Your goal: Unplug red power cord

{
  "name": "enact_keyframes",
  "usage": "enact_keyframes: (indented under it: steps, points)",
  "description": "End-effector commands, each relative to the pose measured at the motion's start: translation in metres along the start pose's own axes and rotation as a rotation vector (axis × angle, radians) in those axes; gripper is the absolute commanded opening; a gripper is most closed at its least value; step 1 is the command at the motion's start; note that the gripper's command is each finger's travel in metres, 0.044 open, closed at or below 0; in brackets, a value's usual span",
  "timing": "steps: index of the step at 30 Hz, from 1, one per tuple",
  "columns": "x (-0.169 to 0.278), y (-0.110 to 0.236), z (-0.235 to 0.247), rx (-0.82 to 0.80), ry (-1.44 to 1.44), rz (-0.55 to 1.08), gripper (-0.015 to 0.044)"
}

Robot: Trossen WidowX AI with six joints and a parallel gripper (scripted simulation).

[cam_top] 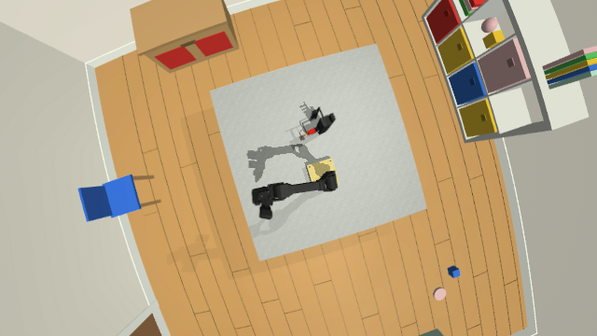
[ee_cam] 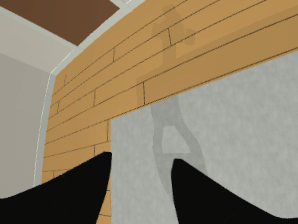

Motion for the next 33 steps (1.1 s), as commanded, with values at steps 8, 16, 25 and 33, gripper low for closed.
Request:
enact_keyframes:
  steps: [8, 16, 25, 33]
  points:
    - [-0.009, 0.067, -0.152, 0.42, 0.231, -0.009, 0.016]
    - [0.024, 0.131, -0.244, 0.645, 0.35, 0.164, 0.016]
    - [0.096, 0.202, -0.318, 0.728, 0.436, 0.462, 0.016]
    - [0.159, 0.245, -0.348, 0.66, 0.494, 0.683, 0.016]
Point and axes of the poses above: the point midway between the two fingers, 35 mm back from their tips, its own y axis back along the fingers, its own z axis across the jaws, x = y × z, the point moved 7 cm from there along y, back along the fingers, and after that the axes turned 4 degrees about y, right-handed, at the moved point
